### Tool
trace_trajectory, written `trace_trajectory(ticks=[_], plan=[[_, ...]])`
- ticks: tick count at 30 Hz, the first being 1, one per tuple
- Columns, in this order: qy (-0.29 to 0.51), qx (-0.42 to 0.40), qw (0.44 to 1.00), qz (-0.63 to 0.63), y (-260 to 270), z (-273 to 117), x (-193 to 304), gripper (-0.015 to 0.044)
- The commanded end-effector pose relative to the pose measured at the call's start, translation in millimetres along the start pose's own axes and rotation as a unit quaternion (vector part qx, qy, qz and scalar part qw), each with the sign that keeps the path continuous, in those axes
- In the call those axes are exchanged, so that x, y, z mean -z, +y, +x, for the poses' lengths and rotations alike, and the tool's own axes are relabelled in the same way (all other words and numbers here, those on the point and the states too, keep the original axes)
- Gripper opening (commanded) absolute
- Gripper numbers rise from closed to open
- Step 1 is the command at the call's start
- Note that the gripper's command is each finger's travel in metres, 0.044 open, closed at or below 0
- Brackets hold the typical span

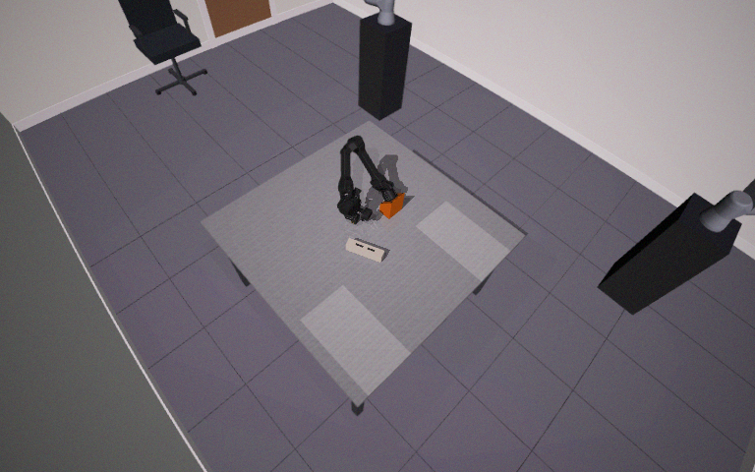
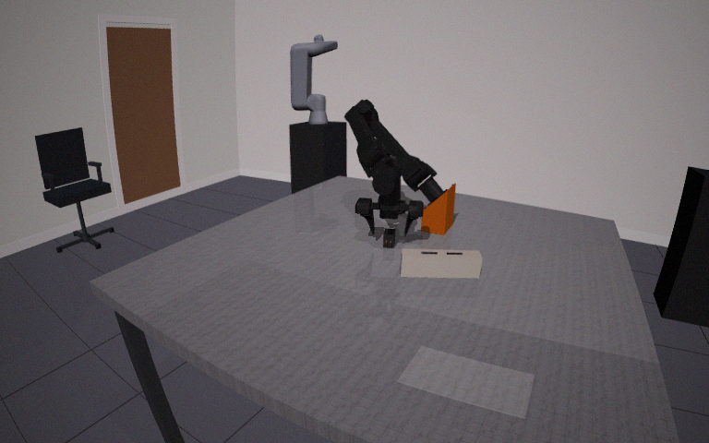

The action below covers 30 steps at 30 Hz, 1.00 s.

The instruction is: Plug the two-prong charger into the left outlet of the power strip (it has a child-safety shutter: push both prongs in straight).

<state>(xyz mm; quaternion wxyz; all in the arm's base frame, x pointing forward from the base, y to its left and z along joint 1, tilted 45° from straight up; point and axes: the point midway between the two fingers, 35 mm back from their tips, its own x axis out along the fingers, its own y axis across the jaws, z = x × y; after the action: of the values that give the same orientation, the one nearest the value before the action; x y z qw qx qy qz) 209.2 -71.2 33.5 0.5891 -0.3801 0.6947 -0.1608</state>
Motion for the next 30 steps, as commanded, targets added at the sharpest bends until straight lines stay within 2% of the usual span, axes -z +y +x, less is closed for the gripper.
trace_trajectory(ticks=[1, 14, 26, 30], plan=[[0.003, 0.001, 1.0, -0.004, 0.5, 7.8, 1.5, 0.044], [0.004, 0.003, 1.0, -0.004, 0.1, 24.3, 2.1, 0.044], [0.002, 0.002, 1.0, 0.0, -0.5, 21.3, 0.5, 0.0125], [0.002, 0.002, 1.0, 0.0, -0.5, 21.3, 0.5, 0.0098]])
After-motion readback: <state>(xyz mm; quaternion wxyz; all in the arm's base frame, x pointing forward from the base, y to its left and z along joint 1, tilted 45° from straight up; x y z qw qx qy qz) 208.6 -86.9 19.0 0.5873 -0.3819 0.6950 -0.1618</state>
